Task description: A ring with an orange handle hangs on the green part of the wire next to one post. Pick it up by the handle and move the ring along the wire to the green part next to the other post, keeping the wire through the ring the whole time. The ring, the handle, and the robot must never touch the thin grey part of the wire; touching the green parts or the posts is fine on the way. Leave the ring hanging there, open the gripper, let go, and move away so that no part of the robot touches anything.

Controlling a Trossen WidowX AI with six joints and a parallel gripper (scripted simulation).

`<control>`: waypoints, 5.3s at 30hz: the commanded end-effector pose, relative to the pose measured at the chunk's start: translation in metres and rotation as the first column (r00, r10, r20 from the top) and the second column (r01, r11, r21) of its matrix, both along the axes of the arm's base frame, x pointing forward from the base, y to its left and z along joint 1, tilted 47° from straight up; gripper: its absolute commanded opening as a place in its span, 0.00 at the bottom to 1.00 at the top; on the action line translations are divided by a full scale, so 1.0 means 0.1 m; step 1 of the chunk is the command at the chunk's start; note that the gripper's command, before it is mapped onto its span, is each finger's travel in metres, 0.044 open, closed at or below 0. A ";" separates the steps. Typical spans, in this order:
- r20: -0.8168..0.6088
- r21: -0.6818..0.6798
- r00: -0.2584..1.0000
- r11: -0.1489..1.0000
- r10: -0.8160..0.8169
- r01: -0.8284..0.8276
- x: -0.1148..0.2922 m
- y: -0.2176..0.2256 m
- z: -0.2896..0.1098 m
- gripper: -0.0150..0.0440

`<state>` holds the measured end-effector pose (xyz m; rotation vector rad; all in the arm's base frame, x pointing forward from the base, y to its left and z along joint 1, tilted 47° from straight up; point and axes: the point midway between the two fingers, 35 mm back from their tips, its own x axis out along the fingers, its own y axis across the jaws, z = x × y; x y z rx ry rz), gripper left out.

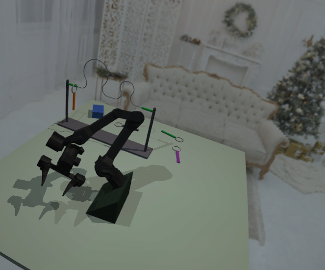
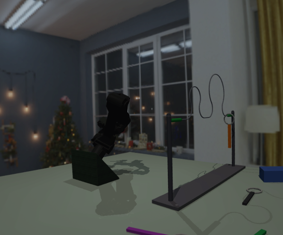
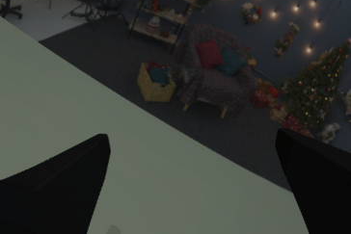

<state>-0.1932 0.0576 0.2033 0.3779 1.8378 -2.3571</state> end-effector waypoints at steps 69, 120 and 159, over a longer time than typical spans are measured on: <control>0.151 -0.826 -0.960 0.563 0.237 0.009 5.24 3.11 1.83 0.53; 0.143 -0.831 -0.961 0.556 0.235 0.013 6.14 2.89 2.00 0.53; 0.142 -0.832 -0.962 0.555 0.235 0.014 6.26 2.88 2.00 0.53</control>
